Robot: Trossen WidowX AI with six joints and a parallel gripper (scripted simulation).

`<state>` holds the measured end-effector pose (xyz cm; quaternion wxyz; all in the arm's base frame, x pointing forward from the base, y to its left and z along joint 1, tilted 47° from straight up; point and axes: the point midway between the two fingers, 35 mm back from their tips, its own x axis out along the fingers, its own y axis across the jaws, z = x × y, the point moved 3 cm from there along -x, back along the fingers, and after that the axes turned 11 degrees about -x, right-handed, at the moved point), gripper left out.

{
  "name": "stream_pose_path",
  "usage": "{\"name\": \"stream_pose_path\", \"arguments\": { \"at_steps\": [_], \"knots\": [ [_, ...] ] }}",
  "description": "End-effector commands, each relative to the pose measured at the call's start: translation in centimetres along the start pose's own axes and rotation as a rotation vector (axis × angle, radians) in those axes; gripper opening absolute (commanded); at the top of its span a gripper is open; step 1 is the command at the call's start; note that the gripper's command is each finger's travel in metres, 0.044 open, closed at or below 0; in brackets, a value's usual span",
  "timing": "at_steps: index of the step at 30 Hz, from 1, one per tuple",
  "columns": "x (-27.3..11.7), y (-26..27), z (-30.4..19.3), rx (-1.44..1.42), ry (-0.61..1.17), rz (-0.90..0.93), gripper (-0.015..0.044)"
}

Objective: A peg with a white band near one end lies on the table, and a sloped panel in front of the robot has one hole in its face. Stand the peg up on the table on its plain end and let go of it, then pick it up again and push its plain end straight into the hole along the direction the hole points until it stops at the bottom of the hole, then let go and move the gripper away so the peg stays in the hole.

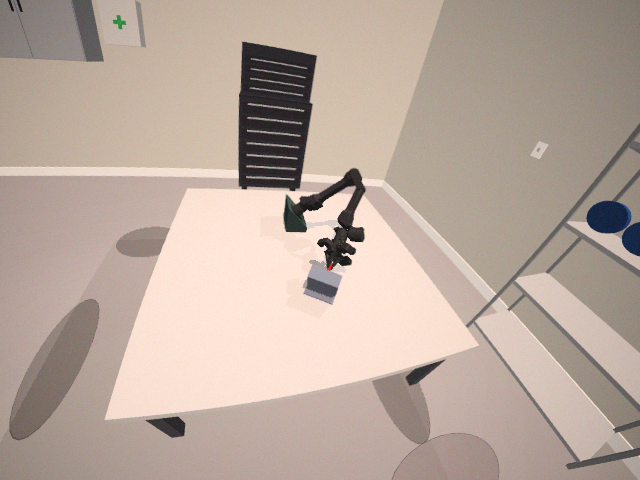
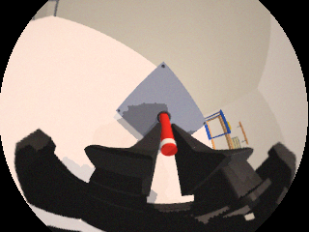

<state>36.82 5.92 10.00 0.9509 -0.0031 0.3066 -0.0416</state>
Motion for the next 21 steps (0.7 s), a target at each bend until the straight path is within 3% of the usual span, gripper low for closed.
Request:
{"name": "stream_pose_path", "arguments": {
  "at_steps": [1, 21],
  "knots": [
    [0.4, 0.1, -0.2, -0.006, 0.005, 0.003, 0.0000],
    [1.5, 0.1, -0.2, -0.006, 0.005, 0.003, 0.0000]
  ]
}}
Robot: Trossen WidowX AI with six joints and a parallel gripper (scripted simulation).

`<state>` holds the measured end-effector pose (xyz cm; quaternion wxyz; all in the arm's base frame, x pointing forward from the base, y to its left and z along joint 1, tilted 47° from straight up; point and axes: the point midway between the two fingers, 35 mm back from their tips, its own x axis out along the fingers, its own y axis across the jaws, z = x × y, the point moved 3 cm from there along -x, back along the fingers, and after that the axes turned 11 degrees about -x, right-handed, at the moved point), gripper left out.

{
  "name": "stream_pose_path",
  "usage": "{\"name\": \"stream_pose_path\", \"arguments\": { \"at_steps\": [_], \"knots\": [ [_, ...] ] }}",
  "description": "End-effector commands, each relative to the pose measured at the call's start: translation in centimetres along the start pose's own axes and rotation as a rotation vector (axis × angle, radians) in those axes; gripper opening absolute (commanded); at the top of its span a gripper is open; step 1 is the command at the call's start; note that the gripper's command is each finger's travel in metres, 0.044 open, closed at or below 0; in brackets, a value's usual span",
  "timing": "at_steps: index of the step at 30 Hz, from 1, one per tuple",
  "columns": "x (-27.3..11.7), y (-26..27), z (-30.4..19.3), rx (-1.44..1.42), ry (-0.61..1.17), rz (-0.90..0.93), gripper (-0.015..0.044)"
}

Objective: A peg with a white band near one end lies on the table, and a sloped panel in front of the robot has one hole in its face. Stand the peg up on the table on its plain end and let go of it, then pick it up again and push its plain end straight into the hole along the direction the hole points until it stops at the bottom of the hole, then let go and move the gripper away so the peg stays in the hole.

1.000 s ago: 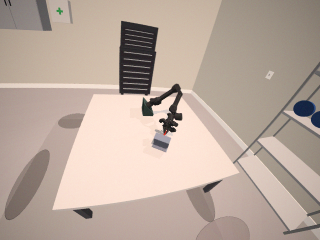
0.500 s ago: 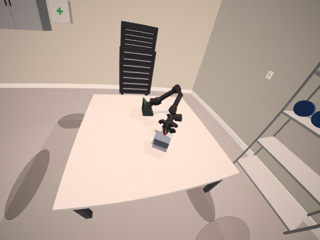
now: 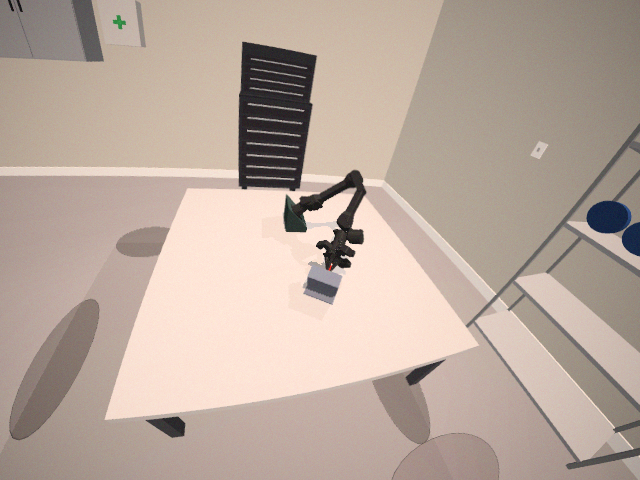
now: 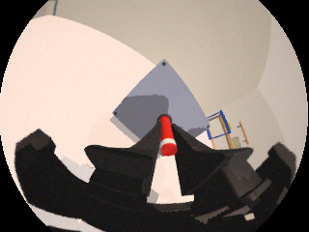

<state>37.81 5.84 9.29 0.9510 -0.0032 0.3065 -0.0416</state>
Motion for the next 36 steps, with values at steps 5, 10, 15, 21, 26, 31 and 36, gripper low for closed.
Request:
{"name": "stream_pose_path", "arguments": {
  "at_steps": [5, 10, 15, 21, 26, 31, 36],
  "knots": [
    [0.1, 0.0, 0.0, 0.000, 0.001, 0.000, 0.0000],
    [0.1, 0.0, 0.0, 0.000, 0.001, 0.000, 0.0000],
    [0.1, 0.0, 0.0, 0.000, 0.001, 0.000, 0.0131],
    [0.1, 0.0, 0.0, 0.000, 0.001, 0.000, 0.0289],
    [-0.1, 0.0, 0.0, 0.000, 0.001, 0.000, 0.0420],
    [-0.6, 0.1, 0.1, -0.001, 0.002, 0.000, 0.0440],
    [-1.2, 0.1, 0.2, -0.002, 0.002, 0.001, 0.0440]
  ]
}}
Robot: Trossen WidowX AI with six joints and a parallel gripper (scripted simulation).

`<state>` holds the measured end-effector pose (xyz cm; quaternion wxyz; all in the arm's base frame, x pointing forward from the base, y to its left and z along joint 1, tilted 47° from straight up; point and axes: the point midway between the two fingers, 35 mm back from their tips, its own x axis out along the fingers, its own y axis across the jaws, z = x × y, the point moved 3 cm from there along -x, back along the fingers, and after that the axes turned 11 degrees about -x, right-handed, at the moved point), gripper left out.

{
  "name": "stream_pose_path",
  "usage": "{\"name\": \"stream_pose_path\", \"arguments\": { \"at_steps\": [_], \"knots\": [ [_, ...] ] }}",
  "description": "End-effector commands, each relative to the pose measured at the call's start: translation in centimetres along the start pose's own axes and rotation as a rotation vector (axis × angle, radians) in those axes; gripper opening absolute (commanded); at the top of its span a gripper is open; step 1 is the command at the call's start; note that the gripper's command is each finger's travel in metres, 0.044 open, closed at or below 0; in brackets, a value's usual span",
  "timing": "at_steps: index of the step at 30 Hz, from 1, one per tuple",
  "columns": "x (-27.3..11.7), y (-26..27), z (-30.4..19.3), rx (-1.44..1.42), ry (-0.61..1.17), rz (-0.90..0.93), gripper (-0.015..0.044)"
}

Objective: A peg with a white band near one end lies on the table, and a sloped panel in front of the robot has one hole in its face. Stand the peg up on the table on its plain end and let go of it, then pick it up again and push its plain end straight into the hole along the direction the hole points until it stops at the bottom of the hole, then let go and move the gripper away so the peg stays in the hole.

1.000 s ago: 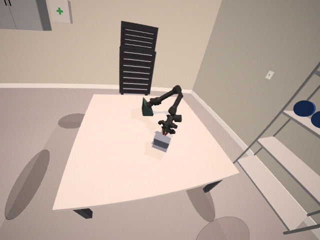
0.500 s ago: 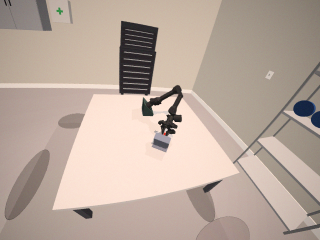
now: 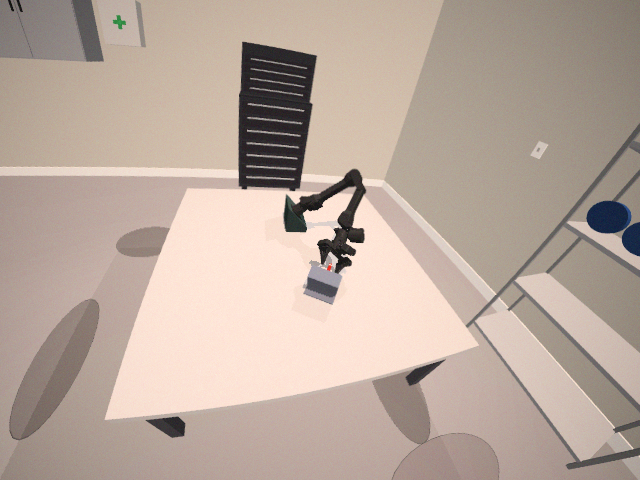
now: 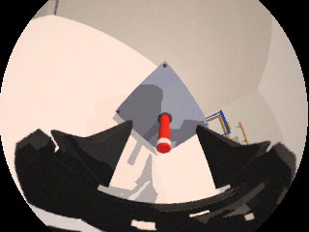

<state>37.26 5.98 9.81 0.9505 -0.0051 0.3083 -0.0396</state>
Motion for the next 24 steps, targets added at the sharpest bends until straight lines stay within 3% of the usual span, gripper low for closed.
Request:
{"name": "stream_pose_path", "arguments": {
  "at_steps": [1, 24],
  "knots": [
    [-0.6, 0.0, 0.1, 0.003, -0.001, -0.002, 0.0440],
    [-3.1, 0.2, 0.5, 0.001, 0.002, 0.000, 0.0440]
  ]
}}
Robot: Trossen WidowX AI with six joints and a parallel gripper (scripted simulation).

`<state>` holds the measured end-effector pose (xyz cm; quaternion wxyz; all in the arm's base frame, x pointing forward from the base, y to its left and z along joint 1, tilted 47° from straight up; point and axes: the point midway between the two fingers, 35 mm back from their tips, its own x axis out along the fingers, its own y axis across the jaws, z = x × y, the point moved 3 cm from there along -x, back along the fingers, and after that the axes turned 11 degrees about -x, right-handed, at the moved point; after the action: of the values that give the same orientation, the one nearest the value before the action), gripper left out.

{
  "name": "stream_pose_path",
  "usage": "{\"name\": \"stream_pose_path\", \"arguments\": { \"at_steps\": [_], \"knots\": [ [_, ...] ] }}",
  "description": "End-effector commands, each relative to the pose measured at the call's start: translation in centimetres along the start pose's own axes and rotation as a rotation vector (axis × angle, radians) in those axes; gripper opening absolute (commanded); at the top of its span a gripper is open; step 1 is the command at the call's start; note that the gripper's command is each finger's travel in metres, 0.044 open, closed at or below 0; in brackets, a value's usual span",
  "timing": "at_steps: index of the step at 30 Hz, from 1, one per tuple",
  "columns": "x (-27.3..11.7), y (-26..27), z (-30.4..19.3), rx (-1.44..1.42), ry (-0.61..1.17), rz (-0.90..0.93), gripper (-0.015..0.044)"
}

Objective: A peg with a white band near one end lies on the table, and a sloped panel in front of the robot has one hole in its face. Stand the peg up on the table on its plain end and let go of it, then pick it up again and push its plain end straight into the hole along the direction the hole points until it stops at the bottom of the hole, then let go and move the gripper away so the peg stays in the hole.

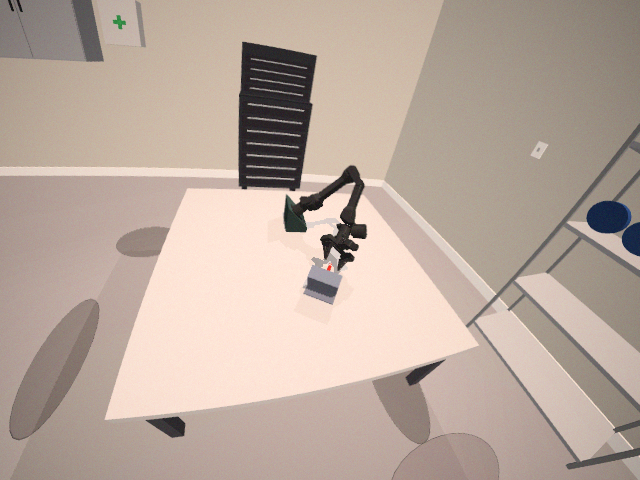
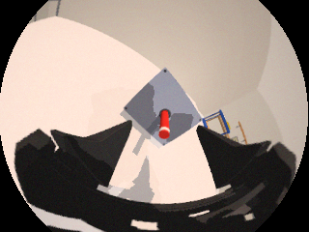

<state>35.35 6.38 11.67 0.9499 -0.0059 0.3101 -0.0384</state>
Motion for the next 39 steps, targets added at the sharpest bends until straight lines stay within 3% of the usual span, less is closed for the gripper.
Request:
{"name": "stream_pose_path", "arguments": {
  "at_steps": [1, 39],
  "knots": [
    [-0.6, 0.0, 0.1, 0.003, -0.001, -0.001, 0.0440],
    [-4.8, 0.2, 0.3, -0.001, 0.003, 0.002, 0.0440]
  ]
}}
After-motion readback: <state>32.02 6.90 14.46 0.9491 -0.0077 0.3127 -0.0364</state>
